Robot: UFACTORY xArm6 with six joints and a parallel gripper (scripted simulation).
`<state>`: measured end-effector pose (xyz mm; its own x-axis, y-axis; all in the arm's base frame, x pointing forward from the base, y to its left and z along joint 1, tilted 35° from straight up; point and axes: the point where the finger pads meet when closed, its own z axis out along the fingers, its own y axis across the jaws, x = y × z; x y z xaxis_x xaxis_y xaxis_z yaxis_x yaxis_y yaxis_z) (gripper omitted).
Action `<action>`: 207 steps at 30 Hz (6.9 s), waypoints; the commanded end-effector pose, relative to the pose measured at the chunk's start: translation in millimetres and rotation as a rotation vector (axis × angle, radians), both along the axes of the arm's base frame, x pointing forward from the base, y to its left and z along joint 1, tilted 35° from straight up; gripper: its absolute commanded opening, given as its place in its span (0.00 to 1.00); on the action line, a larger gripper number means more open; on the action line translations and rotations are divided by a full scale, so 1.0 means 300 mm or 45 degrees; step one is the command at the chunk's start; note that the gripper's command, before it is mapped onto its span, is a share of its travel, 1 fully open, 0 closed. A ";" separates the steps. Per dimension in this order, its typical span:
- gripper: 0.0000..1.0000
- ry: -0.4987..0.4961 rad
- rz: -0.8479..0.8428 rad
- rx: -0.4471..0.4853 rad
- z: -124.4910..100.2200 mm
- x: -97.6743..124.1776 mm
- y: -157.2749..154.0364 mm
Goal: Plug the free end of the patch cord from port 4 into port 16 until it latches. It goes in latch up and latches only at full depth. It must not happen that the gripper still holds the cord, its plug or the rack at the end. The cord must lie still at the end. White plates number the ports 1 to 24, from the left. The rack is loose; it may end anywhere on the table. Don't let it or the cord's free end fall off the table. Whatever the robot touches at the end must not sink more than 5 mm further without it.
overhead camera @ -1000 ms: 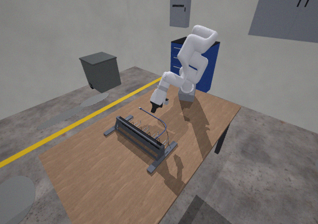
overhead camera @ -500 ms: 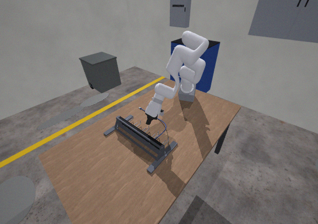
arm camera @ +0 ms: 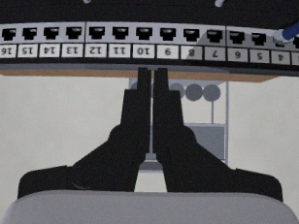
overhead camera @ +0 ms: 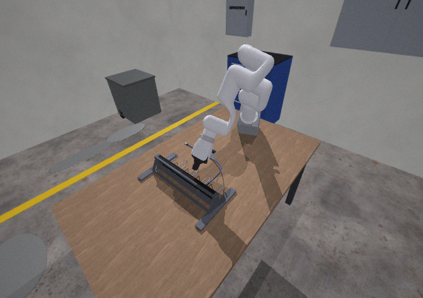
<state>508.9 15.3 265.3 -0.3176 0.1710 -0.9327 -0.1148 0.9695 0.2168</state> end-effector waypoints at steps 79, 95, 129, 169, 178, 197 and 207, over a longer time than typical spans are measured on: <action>0.00 -0.003 0.000 0.000 0.137 -0.438 -0.084; 0.00 -0.003 0.000 0.000 0.108 -0.422 -0.214; 0.00 -0.003 0.000 0.000 0.035 -0.300 -0.387; 0.00 -0.003 0.000 0.000 -0.069 0.040 -0.323; 0.00 -0.003 0.000 0.000 -0.068 0.040 -0.323; 0.00 -0.003 0.000 0.000 -0.068 0.040 -0.324; 0.00 -0.003 0.000 0.000 -0.043 -0.042 -0.339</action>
